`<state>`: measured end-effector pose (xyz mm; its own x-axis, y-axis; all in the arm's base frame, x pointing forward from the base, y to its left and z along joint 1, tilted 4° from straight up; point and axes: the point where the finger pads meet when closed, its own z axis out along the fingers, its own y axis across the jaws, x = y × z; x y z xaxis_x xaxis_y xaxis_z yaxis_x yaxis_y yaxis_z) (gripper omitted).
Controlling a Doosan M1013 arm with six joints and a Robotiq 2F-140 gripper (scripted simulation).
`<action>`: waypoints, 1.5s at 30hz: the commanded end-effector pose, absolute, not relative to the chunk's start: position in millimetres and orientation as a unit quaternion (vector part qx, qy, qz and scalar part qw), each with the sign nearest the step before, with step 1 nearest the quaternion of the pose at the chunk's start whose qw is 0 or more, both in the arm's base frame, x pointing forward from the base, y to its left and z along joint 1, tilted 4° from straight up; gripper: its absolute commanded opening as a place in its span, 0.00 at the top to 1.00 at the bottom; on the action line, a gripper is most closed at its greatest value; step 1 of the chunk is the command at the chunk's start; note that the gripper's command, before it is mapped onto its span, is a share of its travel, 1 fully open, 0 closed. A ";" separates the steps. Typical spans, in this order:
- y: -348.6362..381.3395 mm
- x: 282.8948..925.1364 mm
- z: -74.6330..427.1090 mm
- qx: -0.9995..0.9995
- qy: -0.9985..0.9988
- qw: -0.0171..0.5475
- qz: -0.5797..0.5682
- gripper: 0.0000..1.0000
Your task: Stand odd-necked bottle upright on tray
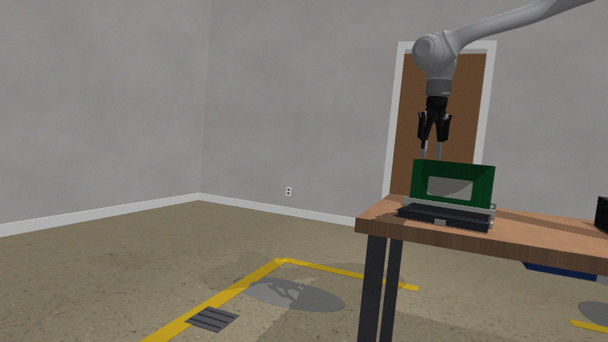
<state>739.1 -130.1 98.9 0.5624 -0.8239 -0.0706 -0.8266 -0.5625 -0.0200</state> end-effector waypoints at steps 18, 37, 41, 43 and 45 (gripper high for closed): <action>-129.9 739.0 96.1 -0.883 0.467 0.025 0.026 0.62; -128.6 738.6 78.4 -0.883 0.467 0.025 0.026 0.62; -128.3 738.5 73.3 -0.883 0.467 0.025 0.026 0.62; -128.1 738.4 70.9 -0.883 0.467 0.025 0.026 0.62; -127.9 738.4 68.6 -0.883 0.467 0.025 0.026 0.62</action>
<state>738.4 -128.1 70.9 0.5624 -0.8239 -0.0706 -0.8266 -0.5625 -0.0200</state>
